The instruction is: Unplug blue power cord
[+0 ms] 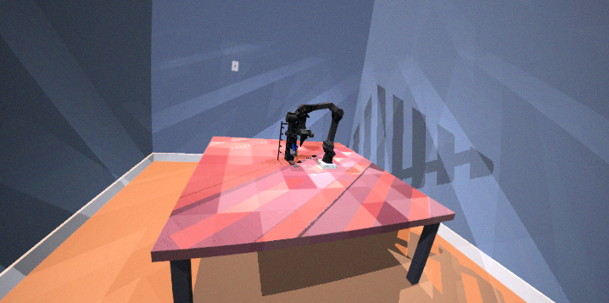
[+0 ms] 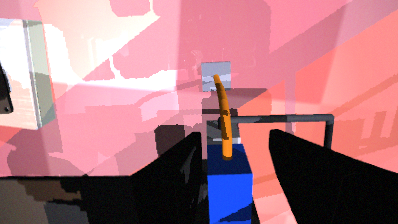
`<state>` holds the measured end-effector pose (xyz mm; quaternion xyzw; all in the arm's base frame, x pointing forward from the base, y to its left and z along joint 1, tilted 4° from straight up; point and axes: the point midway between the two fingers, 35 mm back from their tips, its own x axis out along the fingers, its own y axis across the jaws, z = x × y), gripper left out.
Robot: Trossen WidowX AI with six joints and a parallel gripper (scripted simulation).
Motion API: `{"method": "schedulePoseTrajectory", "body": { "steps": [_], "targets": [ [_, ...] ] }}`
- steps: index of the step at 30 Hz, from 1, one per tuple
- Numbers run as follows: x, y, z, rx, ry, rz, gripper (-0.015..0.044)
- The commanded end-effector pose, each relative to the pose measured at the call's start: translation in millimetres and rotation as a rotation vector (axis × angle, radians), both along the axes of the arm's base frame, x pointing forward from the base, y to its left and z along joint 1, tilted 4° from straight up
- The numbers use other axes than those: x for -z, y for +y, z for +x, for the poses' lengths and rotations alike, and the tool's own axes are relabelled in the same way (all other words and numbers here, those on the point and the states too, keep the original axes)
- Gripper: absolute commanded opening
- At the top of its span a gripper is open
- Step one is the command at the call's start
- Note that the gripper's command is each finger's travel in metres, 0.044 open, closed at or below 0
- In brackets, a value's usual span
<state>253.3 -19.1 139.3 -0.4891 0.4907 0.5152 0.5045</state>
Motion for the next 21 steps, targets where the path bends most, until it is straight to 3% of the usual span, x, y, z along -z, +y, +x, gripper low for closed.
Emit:
{"method": "schedulePoseTrajectory", "body": {
  "steps": [1, 21],
  "targets": [
    [2.5, -5.6, 0.0, -0.004, 0.011, 0.003, 0.0160],
    [3.7, -34.9, -1.4, -0.004, 0.012, 0.001, 0.0160]
  ]
}}
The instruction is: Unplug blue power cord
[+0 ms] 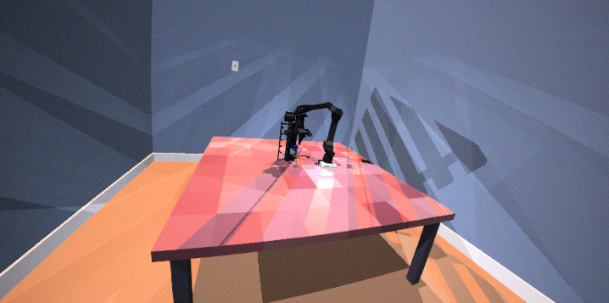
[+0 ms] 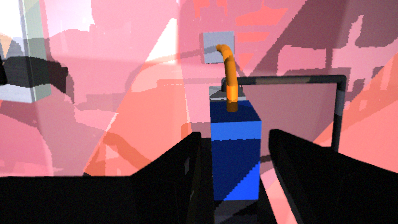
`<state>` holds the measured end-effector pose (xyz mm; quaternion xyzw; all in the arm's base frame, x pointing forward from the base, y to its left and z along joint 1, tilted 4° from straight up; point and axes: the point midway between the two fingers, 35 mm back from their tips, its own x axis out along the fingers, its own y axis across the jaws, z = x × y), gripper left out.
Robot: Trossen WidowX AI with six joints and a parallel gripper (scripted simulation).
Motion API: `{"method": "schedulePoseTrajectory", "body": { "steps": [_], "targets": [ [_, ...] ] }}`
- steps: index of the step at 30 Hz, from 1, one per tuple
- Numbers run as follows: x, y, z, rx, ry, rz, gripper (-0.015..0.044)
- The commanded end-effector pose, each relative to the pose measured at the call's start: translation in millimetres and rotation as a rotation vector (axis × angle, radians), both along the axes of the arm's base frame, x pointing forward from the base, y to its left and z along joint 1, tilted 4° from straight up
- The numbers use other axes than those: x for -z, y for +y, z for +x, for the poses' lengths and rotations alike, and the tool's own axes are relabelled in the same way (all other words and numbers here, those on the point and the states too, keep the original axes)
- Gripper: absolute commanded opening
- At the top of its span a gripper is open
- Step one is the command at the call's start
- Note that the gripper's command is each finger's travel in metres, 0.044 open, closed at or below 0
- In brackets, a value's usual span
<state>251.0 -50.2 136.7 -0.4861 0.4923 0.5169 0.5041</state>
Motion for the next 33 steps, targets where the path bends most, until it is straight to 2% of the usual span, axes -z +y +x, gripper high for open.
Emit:
{"method": "schedulePoseTrajectory", "body": {
  "steps": [1, 33],
  "targets": [
    [1.0, -3.9, 0.9, -0.006, 0.005, -0.002, 0.0160],
    [13.0, -3.4, 0.6, -0.006, 0.005, -0.002, 0.0160]
  ]
}}
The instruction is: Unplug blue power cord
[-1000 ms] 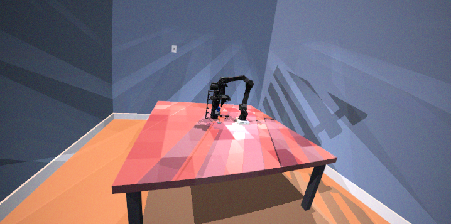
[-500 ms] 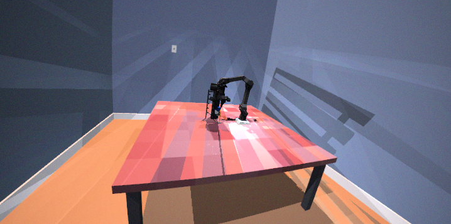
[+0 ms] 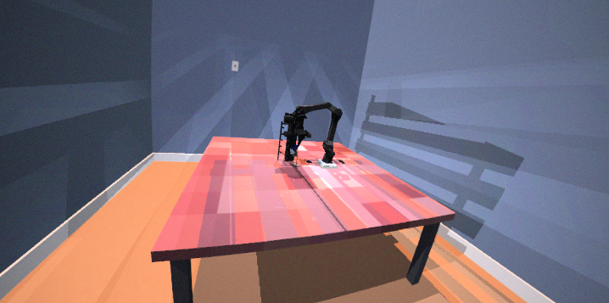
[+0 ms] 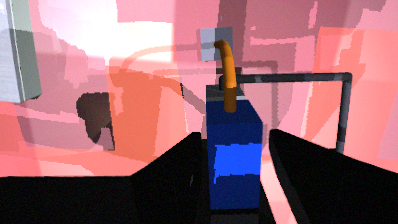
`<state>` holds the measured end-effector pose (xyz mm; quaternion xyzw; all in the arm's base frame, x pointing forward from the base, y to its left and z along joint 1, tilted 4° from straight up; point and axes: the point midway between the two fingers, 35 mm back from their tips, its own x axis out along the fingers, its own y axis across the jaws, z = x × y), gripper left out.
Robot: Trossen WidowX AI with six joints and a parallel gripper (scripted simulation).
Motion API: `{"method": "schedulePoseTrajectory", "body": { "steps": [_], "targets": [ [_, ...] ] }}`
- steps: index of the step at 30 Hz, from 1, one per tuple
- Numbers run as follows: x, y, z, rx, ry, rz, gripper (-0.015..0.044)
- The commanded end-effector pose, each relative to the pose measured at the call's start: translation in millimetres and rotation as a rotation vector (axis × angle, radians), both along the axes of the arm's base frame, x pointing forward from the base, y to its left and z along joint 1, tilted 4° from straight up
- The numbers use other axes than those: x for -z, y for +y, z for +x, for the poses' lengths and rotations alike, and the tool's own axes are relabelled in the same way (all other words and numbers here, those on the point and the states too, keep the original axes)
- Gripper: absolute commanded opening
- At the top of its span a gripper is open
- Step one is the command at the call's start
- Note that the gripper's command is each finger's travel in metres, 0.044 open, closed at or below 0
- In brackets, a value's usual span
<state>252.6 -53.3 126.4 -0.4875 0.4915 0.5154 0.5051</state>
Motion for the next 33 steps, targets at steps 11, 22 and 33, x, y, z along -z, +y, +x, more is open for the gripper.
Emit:
{"method": "schedulePoseTrajectory", "body": {
  "steps": [11, 22, 33],
  "targets": [
    [0.0, 0.0, 0.0, 0.000, 0.000, 0.000, 0.0035],
    [-0.5, 10.6, 1.2, -0.001, 0.001, 0.001, 0.0000],
    [-1.4, 28.9, 2.1, -0.002, 0.003, 0.002, 0.0000]
  ]
}}
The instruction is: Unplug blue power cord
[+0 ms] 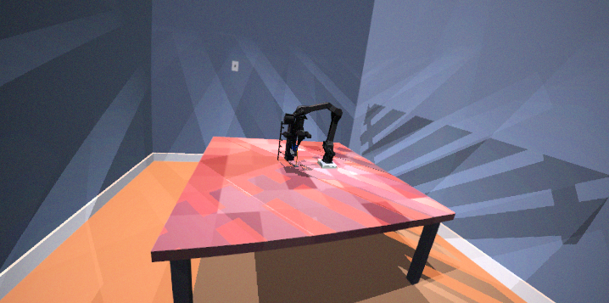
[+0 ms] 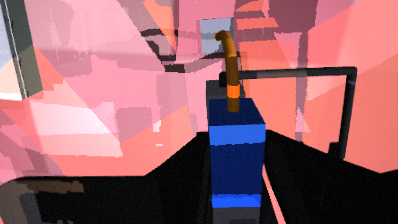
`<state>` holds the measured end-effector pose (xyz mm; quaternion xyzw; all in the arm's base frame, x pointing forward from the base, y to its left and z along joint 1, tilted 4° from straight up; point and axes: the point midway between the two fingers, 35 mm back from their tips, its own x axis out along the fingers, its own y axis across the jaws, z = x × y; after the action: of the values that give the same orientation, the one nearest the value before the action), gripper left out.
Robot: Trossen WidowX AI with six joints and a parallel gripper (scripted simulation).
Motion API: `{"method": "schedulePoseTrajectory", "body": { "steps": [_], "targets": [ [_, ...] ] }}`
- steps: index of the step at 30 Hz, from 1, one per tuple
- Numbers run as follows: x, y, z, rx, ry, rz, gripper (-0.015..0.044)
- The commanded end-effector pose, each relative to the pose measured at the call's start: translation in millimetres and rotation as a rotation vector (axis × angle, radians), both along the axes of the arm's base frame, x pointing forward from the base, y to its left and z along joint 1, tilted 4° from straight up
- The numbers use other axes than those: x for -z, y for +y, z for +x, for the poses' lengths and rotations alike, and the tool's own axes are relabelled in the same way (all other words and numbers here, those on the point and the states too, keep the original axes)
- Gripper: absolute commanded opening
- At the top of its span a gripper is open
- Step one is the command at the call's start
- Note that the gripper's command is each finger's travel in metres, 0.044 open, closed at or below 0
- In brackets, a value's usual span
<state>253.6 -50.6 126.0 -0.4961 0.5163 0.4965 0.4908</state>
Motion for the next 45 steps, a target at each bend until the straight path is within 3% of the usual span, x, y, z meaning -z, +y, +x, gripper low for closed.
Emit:
{"method": "schedulePoseTrajectory", "body": {
  "steps": [1, 11, 28, 34, 45],
  "targets": [
    [-1.9, 27.8, 1.1, -0.022, -0.009, 0.069, 0.0000],
    [-3.0, 44.3, -0.5, -0.024, -0.007, 0.071, 0.0000],
    [-3.8, 46.4, 1.4, -0.026, -0.003, 0.070, 0.0440],
    [-15.4, 93.0, 0.1, -0.026, -0.003, 0.074, 0.0440],
    [-15.8, 94.7, -0.1, -0.026, -0.003, 0.075, 0.0440]
  ]
}}
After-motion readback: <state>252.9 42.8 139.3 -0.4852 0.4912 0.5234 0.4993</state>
